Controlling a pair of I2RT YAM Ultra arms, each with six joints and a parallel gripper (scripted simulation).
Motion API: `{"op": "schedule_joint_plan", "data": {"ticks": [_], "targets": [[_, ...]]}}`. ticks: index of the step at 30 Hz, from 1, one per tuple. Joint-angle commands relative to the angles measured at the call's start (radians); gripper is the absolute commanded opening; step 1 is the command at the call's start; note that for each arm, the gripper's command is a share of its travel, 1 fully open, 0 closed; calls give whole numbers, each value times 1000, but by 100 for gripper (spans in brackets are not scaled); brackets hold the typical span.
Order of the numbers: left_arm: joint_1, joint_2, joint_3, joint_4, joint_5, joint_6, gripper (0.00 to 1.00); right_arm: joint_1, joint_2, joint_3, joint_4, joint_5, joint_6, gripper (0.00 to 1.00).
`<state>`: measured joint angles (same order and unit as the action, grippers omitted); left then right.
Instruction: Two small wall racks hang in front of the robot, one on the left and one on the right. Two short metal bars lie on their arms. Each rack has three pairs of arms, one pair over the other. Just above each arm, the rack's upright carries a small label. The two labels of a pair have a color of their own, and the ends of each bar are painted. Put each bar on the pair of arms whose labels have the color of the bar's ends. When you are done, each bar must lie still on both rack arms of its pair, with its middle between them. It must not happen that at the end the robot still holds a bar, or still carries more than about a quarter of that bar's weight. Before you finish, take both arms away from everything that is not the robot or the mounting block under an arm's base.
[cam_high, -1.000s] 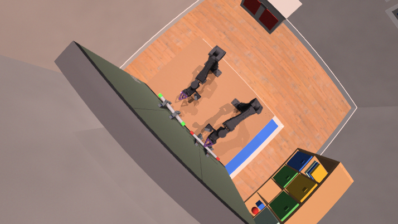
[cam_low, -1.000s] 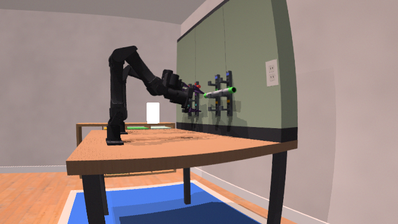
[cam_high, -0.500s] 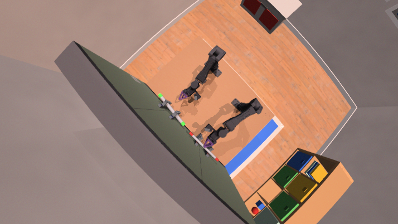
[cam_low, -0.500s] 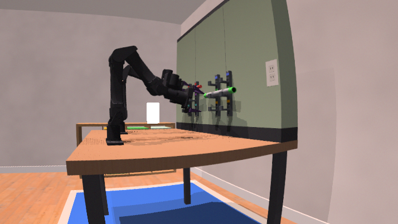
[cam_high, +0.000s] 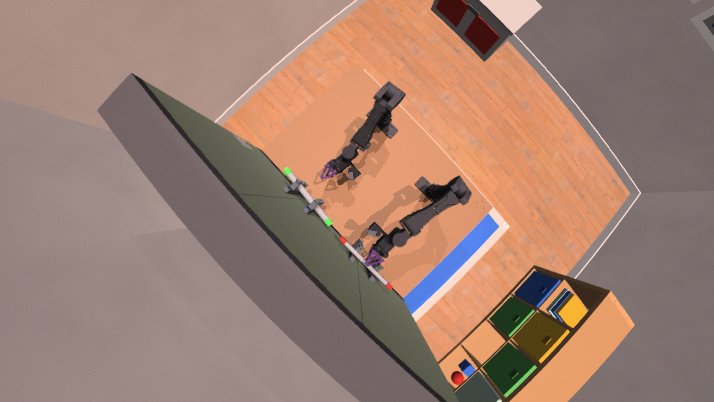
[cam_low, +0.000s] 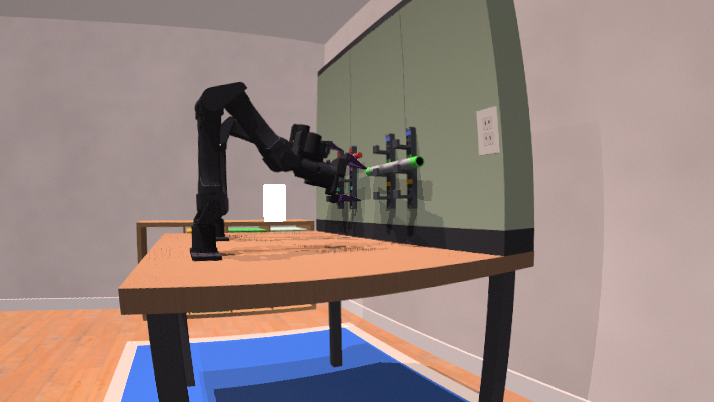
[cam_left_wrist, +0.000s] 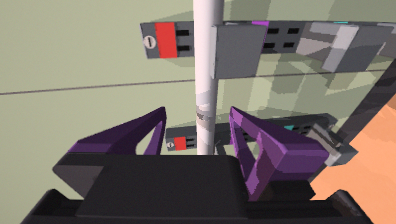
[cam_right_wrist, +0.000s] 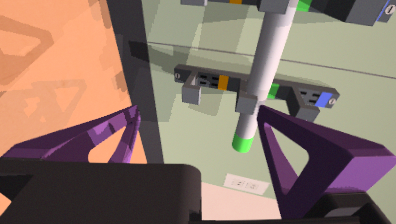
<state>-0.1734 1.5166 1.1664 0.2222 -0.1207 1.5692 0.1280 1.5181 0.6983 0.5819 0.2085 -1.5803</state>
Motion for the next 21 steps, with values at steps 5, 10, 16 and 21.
{"op": "schedule_joint_plan", "data": {"ticks": [5,10,16,21], "targets": [[-10,-11,15,34,-4,-2,74,7,-34,6,-3,7,13,100],[-10,-11,15,34,-4,-2,85,7,-34,6,-3,7,13,100],[-10,-11,15,34,-4,-2,98,7,-34,6,-3,7,13,100],[-9,-17,-17,59,-3,-2,100,7,-34,6,-7,9,13,100]]}}
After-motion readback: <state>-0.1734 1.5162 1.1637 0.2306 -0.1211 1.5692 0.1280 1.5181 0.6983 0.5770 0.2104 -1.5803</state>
